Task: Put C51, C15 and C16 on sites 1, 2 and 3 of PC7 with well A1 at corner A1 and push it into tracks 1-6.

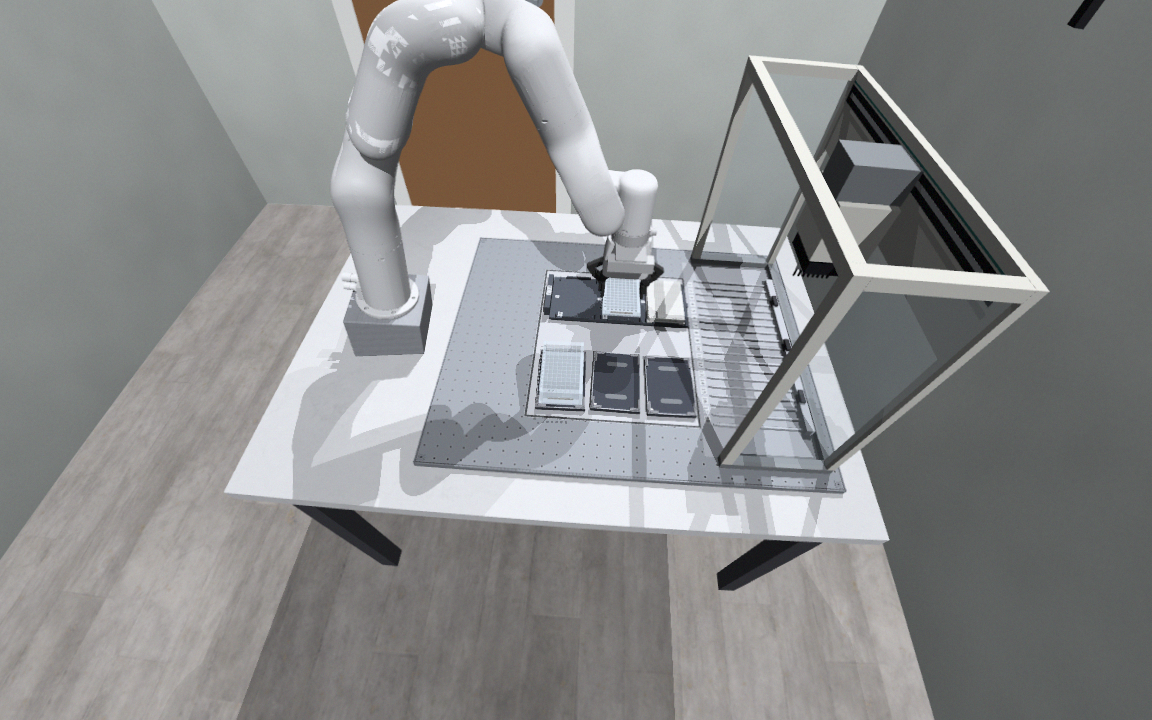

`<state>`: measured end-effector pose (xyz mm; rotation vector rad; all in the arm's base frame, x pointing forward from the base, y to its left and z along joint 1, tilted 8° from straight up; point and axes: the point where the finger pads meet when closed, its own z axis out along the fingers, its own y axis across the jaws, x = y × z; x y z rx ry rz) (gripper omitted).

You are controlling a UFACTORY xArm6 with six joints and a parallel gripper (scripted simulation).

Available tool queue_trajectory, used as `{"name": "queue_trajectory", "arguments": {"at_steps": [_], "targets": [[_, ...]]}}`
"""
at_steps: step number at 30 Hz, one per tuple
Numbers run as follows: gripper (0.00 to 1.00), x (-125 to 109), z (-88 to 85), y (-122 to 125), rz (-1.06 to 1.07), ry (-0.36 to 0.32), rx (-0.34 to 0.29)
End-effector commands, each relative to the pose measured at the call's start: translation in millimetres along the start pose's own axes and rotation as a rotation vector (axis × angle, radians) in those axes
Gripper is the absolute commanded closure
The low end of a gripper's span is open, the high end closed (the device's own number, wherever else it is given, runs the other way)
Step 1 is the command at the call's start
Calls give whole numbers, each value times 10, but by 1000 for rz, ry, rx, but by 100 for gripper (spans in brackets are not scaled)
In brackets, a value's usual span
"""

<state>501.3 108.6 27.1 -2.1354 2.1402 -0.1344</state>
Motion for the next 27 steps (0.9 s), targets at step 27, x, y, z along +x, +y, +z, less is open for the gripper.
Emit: {"name": "queue_trajectory", "arguments": {"at_steps": [27], "targets": [[100,-4,87,-17,0,-1,4]]}}
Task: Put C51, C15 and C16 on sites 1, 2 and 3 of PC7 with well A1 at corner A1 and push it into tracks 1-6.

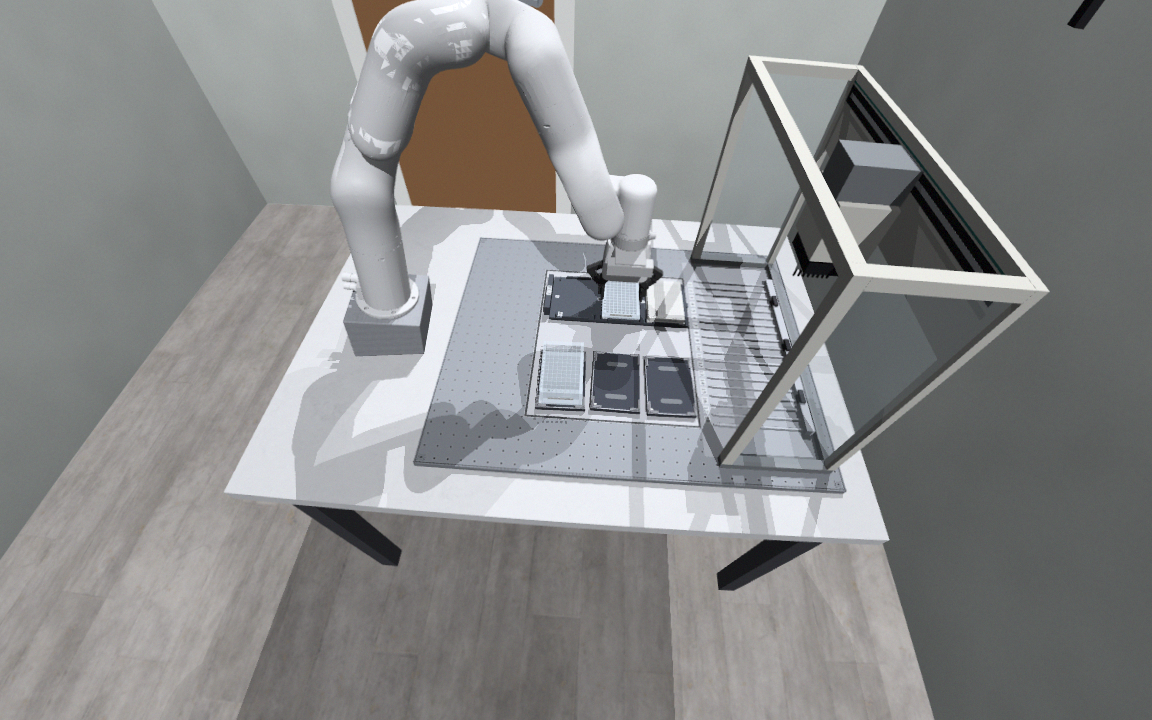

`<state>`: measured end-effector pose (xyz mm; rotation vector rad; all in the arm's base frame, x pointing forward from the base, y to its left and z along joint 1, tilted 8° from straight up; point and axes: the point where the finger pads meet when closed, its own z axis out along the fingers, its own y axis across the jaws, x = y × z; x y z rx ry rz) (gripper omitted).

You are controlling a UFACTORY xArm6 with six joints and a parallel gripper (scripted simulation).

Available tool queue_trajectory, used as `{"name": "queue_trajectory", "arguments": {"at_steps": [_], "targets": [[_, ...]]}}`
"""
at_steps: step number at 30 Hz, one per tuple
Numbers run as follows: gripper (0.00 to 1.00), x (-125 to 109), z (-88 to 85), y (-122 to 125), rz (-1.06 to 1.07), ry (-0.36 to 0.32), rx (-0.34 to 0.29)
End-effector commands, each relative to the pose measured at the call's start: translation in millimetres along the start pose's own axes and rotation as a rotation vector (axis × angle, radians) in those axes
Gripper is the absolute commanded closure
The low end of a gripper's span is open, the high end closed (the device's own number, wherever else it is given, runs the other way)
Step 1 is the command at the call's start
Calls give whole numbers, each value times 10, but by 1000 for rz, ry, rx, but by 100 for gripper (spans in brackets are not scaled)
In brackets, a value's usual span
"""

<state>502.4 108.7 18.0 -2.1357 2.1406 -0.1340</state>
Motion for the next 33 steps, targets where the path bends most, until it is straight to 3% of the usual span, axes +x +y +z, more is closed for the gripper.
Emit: {"name": "queue_trajectory", "arguments": {"at_steps": [1,23,24,33], "targets": [[100,-4,2,-19,0,-1,5],[100,-4,31,-19,0,-1,5],[0,-4,37,-19,0,-1,5],[0,-4,37,-19,0,-1,5]]}}
